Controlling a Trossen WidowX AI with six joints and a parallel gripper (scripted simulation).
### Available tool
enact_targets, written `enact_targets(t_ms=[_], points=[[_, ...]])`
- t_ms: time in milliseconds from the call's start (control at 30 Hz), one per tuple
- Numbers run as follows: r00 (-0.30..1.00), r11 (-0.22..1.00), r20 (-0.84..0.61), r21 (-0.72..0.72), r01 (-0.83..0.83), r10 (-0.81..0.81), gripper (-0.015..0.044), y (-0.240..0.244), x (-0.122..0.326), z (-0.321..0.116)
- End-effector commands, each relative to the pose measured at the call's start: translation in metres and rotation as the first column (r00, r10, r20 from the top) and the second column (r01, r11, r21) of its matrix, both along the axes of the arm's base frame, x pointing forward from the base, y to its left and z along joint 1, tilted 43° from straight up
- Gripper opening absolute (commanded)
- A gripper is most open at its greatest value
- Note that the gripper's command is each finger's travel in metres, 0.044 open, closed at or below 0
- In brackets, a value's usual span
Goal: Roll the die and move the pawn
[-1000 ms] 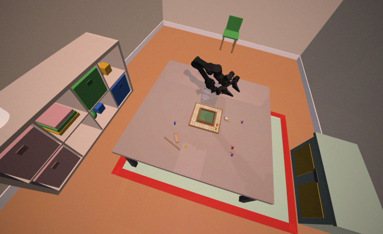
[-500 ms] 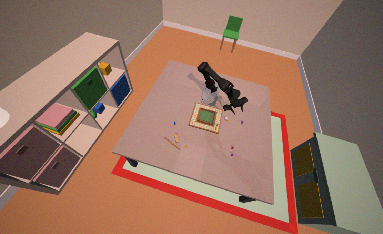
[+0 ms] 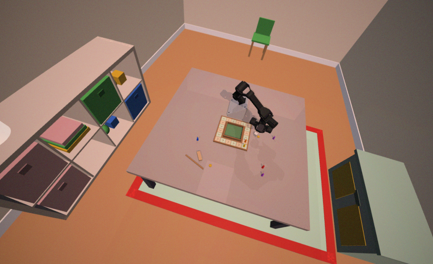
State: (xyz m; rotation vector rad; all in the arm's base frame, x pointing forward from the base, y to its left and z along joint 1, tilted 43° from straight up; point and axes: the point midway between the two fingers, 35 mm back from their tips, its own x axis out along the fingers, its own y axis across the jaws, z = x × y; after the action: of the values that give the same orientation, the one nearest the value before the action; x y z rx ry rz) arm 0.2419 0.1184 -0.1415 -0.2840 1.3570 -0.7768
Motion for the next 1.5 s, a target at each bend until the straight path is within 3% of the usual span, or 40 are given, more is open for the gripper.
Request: enact_targets(t_ms=[0, 1100, 1267, 1467], points=[[0.999, 0.999, 0.023, -0.04, 0.034, -0.033, 0.0275, -0.009, -0.005, -0.001], [0.999, 0.999, 0.024, -0.042, 0.034, -0.033, 0.0275, -0.043, 0.002, -0.034], [0.999, 0.999, 0.024, -0.042, 0.034, -0.033, 0.0144, -0.043, 0.002, -0.034], [0.999, 0.999, 0.024, -0.042, 0.034, -0.033, 0.0104, -0.043, 0.002, -0.034]])
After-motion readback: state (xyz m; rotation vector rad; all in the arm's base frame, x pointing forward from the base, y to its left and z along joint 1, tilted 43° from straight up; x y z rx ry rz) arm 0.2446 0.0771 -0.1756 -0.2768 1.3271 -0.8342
